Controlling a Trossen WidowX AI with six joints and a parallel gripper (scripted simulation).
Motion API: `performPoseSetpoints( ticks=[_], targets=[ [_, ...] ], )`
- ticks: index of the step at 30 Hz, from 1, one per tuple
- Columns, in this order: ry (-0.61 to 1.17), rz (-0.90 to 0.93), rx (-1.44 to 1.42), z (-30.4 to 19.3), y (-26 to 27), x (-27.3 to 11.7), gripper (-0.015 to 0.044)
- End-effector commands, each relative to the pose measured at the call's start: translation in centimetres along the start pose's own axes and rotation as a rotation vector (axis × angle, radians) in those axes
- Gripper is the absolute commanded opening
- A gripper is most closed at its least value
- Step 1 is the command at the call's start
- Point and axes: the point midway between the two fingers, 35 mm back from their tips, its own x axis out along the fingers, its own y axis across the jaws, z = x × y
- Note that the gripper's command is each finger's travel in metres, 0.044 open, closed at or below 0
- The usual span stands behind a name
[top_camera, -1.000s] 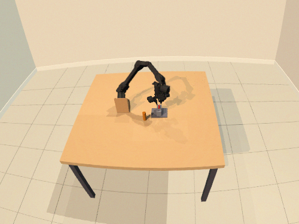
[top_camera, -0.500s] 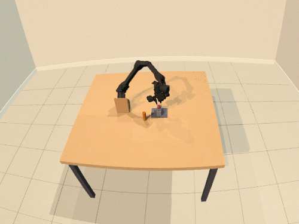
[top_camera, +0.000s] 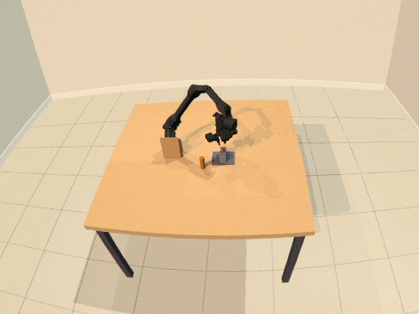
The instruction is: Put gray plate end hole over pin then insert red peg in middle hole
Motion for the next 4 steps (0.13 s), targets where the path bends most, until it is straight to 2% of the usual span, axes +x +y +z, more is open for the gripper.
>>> performPoseSetpoints(
  ticks=[1, 4],
  targets=[
    [-0.005, -0.003, -0.007, -0.02, 0.01, -0.38, 0.015],
    [-0.005, -0.003, -0.007, -0.02, -0.01, -0.52, 0.015]
  ],
)
